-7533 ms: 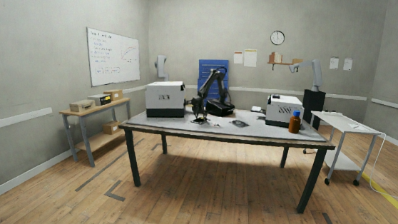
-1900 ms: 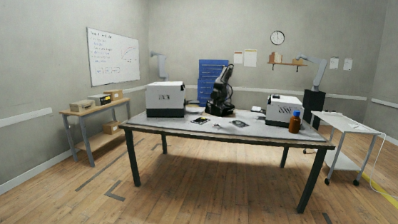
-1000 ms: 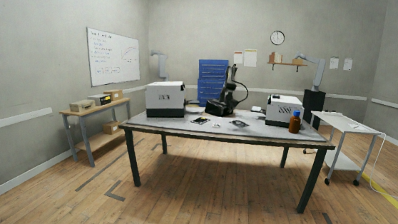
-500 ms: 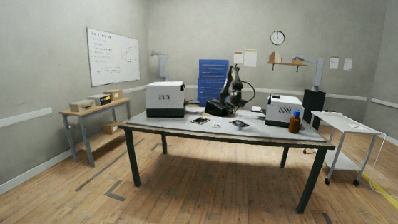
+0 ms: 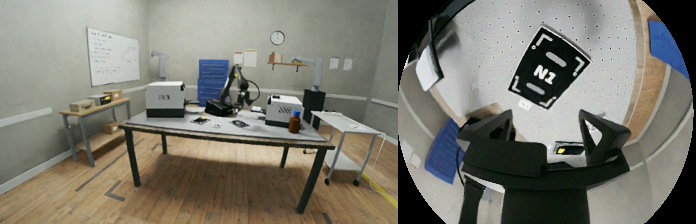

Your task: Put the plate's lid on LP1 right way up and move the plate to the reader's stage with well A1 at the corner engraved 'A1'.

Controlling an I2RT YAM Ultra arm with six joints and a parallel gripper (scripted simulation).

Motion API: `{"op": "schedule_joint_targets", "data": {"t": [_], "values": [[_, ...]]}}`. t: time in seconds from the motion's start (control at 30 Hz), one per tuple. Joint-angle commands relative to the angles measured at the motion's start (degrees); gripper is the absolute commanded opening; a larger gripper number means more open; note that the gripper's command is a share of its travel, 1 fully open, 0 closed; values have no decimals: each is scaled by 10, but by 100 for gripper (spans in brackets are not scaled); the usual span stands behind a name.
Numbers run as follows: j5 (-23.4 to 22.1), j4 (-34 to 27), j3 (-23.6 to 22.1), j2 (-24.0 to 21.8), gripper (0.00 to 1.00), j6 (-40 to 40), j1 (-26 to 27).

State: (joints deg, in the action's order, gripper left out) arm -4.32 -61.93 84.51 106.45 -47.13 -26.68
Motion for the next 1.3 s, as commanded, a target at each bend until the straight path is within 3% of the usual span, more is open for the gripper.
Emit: {"op": "schedule_joint_targets", "data": {"t": [0.0,1.27], "values": [[9,-9,19,-23,100,-17,-10],[53,-38,34,-62,100,-174,-235]]}}
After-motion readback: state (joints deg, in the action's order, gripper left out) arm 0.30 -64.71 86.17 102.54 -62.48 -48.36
